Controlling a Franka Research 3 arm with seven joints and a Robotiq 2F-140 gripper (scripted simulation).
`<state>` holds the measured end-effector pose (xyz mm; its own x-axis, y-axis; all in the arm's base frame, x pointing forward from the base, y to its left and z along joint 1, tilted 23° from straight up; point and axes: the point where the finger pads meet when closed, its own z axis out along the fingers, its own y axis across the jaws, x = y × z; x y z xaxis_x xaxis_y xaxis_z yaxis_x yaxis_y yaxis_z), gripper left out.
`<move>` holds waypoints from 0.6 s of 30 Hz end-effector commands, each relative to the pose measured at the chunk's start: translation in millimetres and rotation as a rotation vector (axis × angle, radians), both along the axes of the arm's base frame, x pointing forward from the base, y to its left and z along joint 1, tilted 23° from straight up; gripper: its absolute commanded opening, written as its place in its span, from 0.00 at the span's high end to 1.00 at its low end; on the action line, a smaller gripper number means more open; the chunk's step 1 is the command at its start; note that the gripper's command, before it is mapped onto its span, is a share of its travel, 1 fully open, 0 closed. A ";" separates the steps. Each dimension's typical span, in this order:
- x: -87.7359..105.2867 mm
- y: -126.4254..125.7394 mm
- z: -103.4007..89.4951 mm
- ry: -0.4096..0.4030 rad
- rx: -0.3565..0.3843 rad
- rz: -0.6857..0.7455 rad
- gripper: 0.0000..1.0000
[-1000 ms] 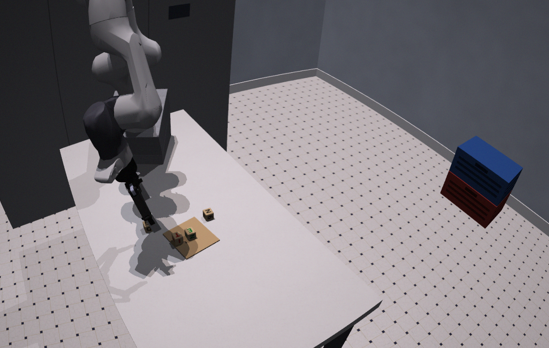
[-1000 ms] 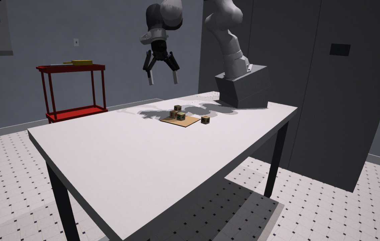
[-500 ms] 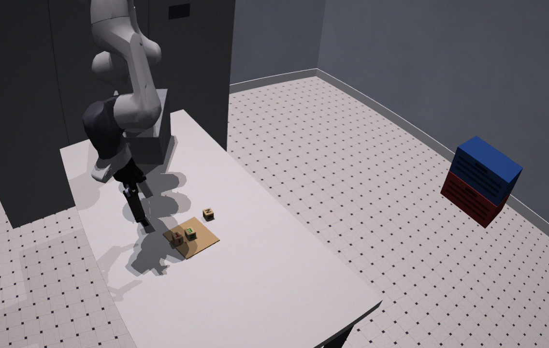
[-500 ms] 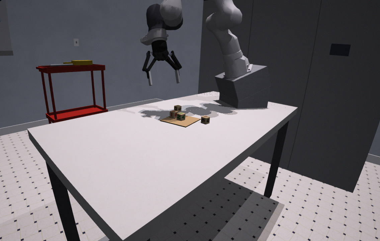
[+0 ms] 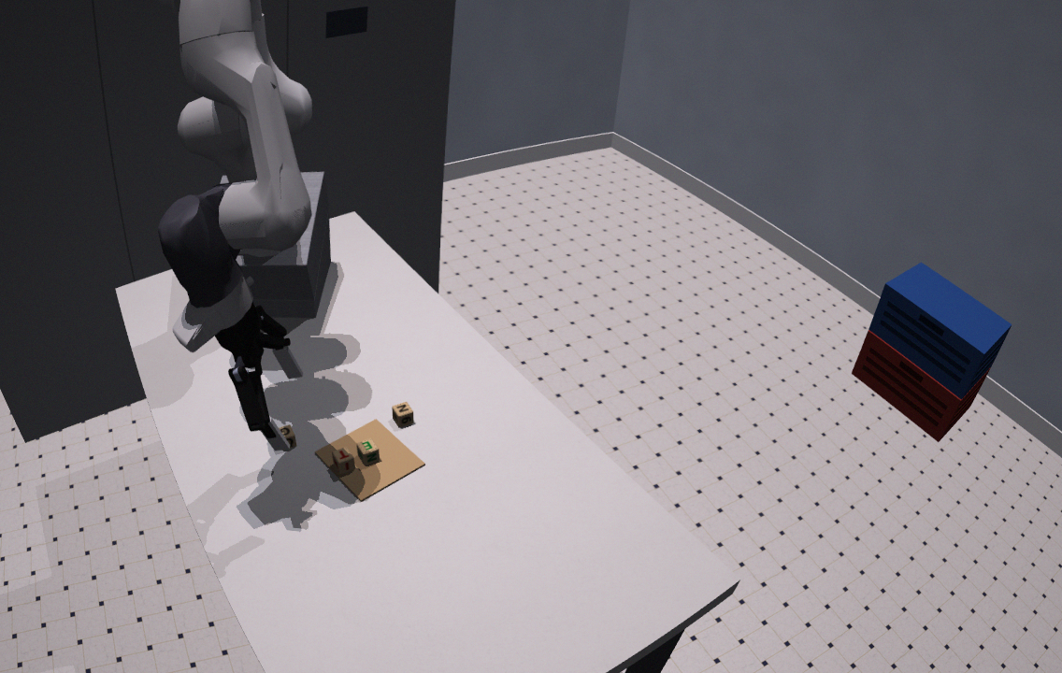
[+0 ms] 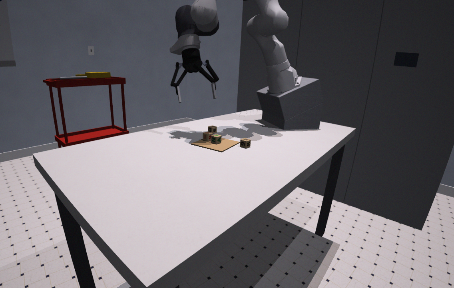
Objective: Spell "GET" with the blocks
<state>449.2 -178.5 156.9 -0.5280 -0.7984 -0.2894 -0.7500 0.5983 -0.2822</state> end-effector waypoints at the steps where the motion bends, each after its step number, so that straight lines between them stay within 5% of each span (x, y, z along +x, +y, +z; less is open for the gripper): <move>1: -2.0 1.5 -0.8 0.012 0.059 -0.124 0.00; 18: -8.1 0.2 -4.4 0.035 0.157 -0.353 0.00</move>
<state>442.9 -179.9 153.2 -0.7072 -0.6150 -0.3486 -0.5877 0.7856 -0.1937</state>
